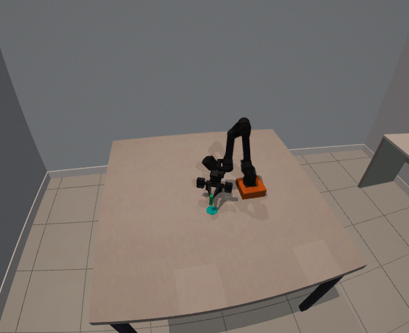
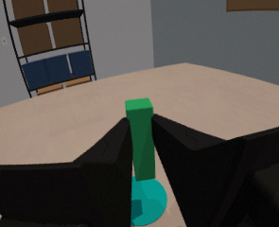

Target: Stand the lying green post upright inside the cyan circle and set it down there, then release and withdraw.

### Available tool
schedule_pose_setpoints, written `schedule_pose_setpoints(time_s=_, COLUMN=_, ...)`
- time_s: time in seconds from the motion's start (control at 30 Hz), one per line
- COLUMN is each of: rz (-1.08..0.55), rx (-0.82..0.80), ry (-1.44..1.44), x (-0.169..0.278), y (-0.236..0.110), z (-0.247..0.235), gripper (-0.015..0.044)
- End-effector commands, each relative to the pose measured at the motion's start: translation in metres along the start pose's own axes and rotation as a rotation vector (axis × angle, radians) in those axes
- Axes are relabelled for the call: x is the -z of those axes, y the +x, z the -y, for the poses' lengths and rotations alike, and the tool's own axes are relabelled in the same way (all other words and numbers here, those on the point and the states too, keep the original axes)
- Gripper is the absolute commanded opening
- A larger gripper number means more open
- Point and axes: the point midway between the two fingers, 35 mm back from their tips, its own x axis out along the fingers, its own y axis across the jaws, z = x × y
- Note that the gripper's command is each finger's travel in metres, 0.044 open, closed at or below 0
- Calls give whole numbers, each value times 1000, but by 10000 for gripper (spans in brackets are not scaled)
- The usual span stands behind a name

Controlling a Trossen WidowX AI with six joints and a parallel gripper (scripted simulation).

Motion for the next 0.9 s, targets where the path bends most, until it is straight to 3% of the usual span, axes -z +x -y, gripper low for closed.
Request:
schedule_pose_setpoints(time_s=0.0, rz=3, rx=-4, ry=-2, x=6, y=0, z=-3, gripper=23)
schedule_pose_setpoints(time_s=0.87, rz=-1, rx=-1, ry=5, x=44, y=5, z=-9, gripper=23)
